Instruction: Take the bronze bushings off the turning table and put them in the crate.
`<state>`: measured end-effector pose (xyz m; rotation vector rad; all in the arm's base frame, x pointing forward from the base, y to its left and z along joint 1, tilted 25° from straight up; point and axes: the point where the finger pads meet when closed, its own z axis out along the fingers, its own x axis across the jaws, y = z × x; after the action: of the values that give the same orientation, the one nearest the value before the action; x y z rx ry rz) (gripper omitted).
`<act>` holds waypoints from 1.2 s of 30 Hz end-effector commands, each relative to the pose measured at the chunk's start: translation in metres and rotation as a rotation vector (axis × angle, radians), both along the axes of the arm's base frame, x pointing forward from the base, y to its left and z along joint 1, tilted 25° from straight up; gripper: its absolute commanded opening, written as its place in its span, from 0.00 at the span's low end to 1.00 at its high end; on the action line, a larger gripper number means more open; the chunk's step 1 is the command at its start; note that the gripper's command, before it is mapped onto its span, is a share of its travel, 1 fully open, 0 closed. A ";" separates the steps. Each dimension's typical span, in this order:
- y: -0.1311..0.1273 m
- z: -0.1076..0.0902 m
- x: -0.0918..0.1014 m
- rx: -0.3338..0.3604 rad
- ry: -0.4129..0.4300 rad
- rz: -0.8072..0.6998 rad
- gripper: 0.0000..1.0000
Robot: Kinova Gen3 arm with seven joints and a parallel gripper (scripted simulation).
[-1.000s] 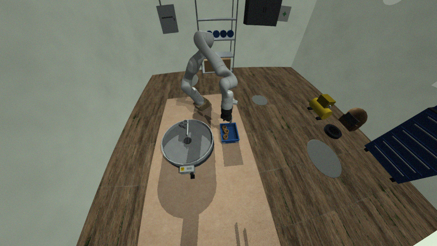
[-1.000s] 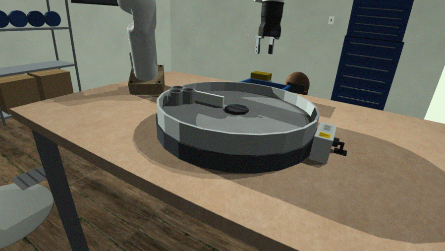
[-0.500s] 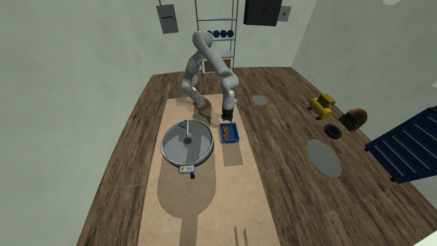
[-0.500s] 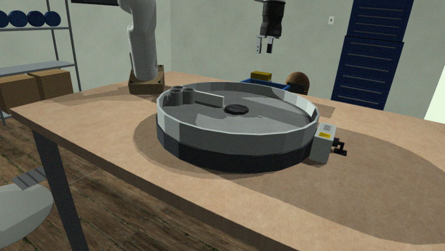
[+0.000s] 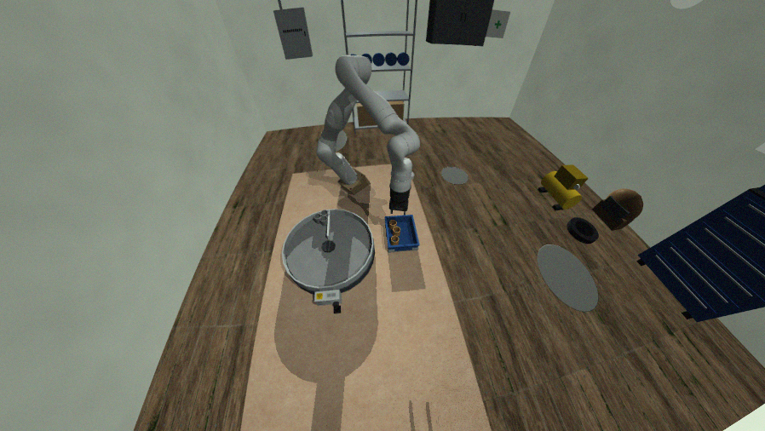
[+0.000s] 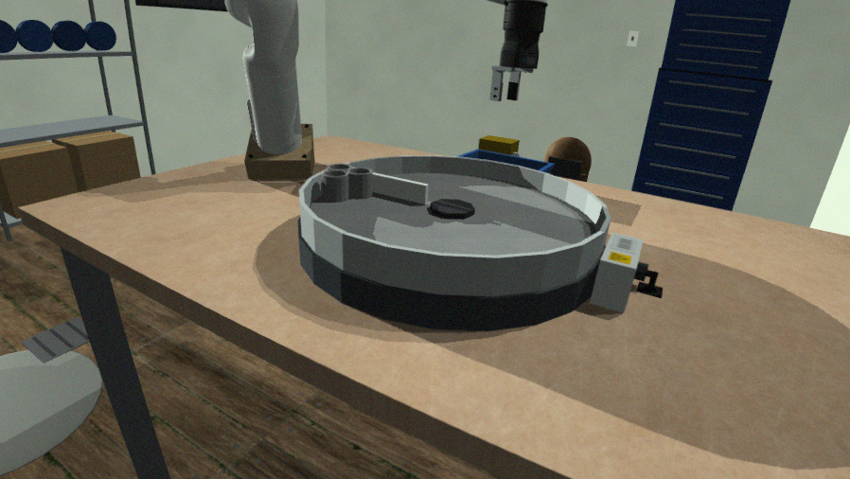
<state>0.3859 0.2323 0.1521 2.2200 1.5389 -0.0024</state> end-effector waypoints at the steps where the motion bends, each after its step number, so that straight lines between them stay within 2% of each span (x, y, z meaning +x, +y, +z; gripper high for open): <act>1: 0.002 0.003 0.003 -0.001 0.014 0.039 1.00; 12: 0.002 0.003 0.003 -0.001 0.014 0.039 1.00; 17: 0.004 0.005 0.002 -0.059 0.097 0.255 1.00; 36: 0.004 0.005 0.002 -0.059 0.097 0.256 1.00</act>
<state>0.3881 0.2356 0.1563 1.9905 1.8402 -0.0800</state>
